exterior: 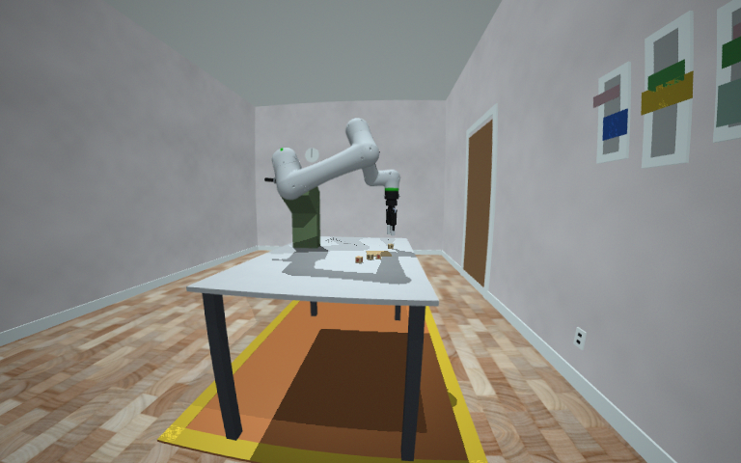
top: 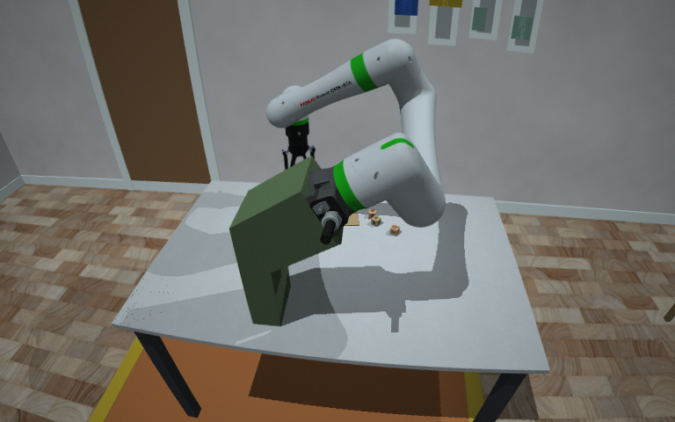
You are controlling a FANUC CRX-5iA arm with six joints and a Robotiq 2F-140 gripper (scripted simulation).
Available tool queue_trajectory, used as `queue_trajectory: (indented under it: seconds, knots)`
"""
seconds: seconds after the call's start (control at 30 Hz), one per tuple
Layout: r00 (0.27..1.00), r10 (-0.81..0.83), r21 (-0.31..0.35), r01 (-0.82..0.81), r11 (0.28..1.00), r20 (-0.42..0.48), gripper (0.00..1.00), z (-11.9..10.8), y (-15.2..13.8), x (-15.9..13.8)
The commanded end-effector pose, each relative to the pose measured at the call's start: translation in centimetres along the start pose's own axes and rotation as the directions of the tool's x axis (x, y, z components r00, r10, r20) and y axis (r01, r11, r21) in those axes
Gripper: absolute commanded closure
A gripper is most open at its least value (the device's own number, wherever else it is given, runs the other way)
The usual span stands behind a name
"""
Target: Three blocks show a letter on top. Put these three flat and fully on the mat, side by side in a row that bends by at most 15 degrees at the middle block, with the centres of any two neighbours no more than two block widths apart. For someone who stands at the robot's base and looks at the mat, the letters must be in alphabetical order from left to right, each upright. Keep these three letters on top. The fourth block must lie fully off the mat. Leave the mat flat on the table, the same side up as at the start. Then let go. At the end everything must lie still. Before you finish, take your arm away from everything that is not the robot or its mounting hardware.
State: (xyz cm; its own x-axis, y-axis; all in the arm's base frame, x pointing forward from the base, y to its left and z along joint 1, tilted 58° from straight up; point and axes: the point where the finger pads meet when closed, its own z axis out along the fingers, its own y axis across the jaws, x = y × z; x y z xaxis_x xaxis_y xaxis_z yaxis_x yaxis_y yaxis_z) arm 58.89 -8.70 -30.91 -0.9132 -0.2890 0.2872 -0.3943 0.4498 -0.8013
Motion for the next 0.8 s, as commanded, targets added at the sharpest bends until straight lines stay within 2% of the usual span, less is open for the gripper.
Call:
queue_trajectory:
  seconds: [0.0, 0.77]
  knots:
    - [1.0, 0.0, 0.0, 0.0, 1.0, 0.0, 0.6, 0.1, 0.0, 0.0]
    - [1.0, 0.0, 0.0, 0.0, 1.0, 0.0, 0.6, 2.5, 0.0, 0.0]
